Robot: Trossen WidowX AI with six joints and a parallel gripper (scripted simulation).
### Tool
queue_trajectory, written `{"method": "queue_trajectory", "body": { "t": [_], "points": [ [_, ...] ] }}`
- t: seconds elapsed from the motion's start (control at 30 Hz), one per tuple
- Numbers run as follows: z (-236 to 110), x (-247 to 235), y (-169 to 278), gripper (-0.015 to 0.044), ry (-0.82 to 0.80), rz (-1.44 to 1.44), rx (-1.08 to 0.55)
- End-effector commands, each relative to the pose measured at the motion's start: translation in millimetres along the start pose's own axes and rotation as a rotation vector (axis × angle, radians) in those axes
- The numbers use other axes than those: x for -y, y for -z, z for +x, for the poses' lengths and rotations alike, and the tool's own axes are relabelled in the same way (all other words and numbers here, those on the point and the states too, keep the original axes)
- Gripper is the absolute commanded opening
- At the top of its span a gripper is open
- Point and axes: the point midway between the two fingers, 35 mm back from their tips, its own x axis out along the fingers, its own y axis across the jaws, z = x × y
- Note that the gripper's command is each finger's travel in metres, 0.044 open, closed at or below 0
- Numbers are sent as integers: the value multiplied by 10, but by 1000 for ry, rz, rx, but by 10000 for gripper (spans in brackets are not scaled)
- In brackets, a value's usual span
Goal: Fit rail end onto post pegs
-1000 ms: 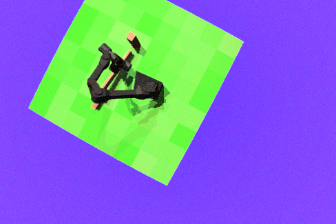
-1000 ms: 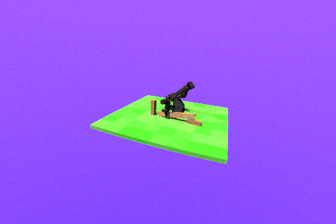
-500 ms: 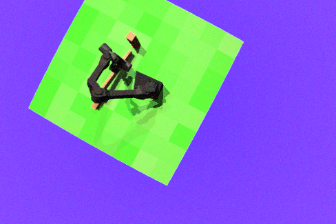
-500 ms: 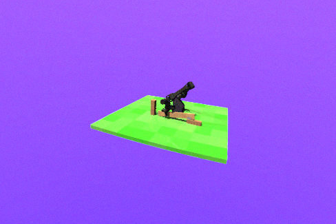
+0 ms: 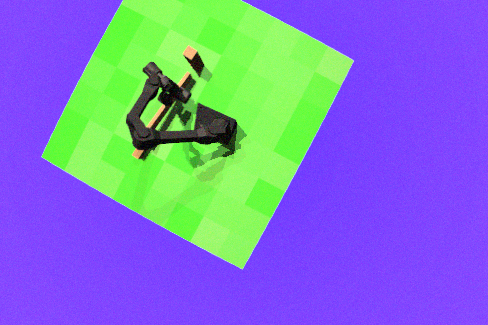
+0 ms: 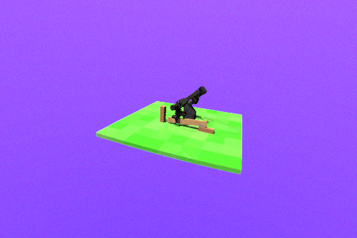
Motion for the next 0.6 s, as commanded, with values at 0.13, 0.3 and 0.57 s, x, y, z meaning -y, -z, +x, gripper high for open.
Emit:
{"method": "queue_trajectory", "body": {
  "t": [0.13,0.3,0.57],
  "points": [
    [-70,42,-2,0,11,-4,6],
    [-95,46,-2,0,11,-4,6],
    [-135,49,-1,0,11,-4,6]
  ]
}}
